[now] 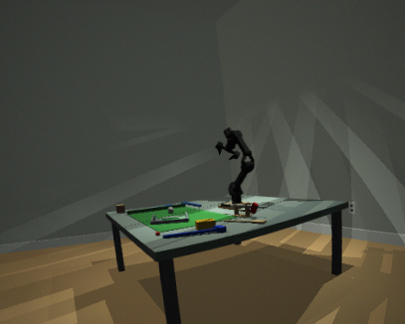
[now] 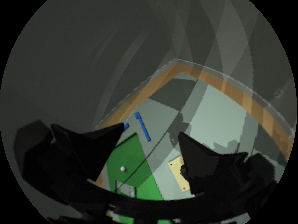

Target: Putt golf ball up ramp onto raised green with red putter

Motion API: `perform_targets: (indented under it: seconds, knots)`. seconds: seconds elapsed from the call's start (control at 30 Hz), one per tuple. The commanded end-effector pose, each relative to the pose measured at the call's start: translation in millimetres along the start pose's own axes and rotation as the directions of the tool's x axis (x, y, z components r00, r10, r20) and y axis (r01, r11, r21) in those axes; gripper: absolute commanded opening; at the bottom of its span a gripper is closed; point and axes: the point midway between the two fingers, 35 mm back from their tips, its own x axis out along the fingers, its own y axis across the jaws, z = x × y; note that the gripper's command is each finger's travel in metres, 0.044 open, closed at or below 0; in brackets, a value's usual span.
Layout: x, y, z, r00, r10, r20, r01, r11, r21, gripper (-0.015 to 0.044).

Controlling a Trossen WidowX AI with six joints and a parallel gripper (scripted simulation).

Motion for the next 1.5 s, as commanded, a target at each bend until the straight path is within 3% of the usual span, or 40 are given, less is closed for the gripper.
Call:
perform_targets:
  seconds: [0.0, 0.23, 0.47, 0.63, 0.83, 1.0, 1.17, 1.33, 1.47]
  knots:
    - [1.2, 1.0, -0.4, 1.000, 0.003, -0.007, -0.003, 1.000, -0.012, 0.0426]
    - [39.6, 42.3, -32.1, 0.954, 0.086, -0.286, -0.210, 0.873, -0.440, 0.0440]
    - [60.3, 83.2, -99.9, 0.824, 0.079, -0.561, -0.528, 0.466, -0.710, 0.0440]
    - [57.1, 100.0, -163.1, 0.702, 0.013, -0.712, -0.711, 0.068, -0.700, 0.0440]
    - [33.3, 98.2, -243.3, 0.554, -0.115, -0.825, -0.787, -0.393, -0.475, 0.0440]
    - [1.6, 75.9, -306.9, 0.447, -0.251, -0.858, -0.704, -0.691, -0.165, 0.0440]
    - [-34.6, 34.3, -361.5, 0.374, -0.398, -0.838, -0.497, -0.849, 0.181, 0.0440]
    - [-71.1, -25.1, -401.3, 0.338, -0.537, -0.773, -0.196, -0.843, 0.500, 0.0440]
    - [-96.3, -83.6, -418.9, 0.338, -0.637, -0.693, 0.089, -0.712, 0.697, 0.0440]
